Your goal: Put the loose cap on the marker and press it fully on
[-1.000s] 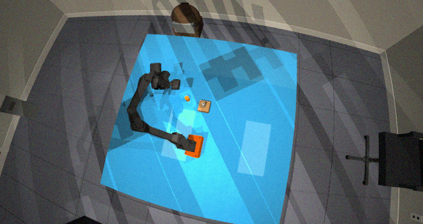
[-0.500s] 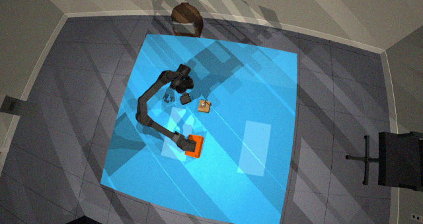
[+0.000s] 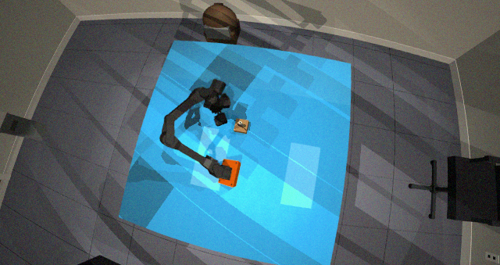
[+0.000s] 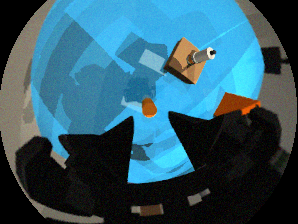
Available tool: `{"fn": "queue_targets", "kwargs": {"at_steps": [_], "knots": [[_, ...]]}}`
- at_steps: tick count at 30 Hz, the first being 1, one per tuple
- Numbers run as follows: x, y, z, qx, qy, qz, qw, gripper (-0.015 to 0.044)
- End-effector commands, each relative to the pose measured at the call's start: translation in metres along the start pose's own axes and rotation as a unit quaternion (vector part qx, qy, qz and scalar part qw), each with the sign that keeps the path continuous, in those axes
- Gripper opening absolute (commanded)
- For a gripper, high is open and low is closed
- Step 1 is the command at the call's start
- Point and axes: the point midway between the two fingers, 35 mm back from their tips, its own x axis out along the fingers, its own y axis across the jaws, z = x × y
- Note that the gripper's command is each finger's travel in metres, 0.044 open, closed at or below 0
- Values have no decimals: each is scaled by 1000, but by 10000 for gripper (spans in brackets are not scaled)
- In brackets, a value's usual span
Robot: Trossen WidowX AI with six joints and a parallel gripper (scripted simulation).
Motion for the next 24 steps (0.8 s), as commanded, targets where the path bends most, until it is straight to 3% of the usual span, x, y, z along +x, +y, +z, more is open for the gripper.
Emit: {"fn": "queue_targets", "kwargs": {"at_steps": [1,24], "knots": [[15,-1,-3,3,4,-1,1000,242],[45,0,-3,3,4,0,1000,242]]}}
